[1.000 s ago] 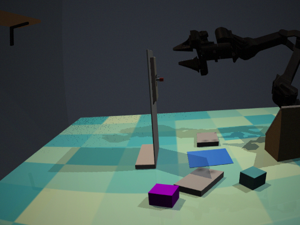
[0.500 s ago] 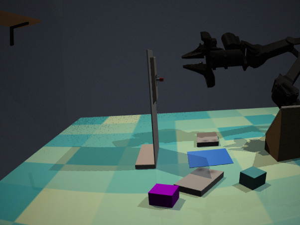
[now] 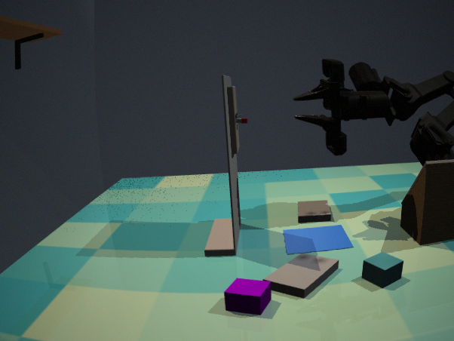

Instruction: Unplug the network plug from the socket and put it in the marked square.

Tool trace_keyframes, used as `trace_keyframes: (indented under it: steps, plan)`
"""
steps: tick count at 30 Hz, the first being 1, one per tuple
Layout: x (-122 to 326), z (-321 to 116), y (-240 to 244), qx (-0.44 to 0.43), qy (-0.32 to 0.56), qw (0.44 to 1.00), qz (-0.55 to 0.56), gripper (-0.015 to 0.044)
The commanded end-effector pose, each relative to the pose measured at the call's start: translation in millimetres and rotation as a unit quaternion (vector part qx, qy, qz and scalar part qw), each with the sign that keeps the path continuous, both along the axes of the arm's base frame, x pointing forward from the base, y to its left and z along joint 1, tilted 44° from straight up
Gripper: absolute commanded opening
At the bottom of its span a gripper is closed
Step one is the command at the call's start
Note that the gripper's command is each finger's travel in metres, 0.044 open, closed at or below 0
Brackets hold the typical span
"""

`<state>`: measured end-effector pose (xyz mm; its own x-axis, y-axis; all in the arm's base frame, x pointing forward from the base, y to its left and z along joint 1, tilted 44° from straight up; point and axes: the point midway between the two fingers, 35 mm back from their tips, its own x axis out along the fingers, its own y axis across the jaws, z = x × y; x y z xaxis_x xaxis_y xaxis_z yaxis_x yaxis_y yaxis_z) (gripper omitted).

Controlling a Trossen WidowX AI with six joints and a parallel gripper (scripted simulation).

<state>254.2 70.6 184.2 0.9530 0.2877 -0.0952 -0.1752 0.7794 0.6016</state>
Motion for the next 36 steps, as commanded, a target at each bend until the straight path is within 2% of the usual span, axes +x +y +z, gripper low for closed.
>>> trace_keyframes:
  steps: [1,6,36]
  plan:
    - [-10,-21,8,0.037,0.023,0.999,0.017,0.0156]
    - [-19,-39,15,0.071,0.047,0.996,0.032,0.0156]
    - [25,-34,23,0.071,0.046,0.996,0.032,0.0156]
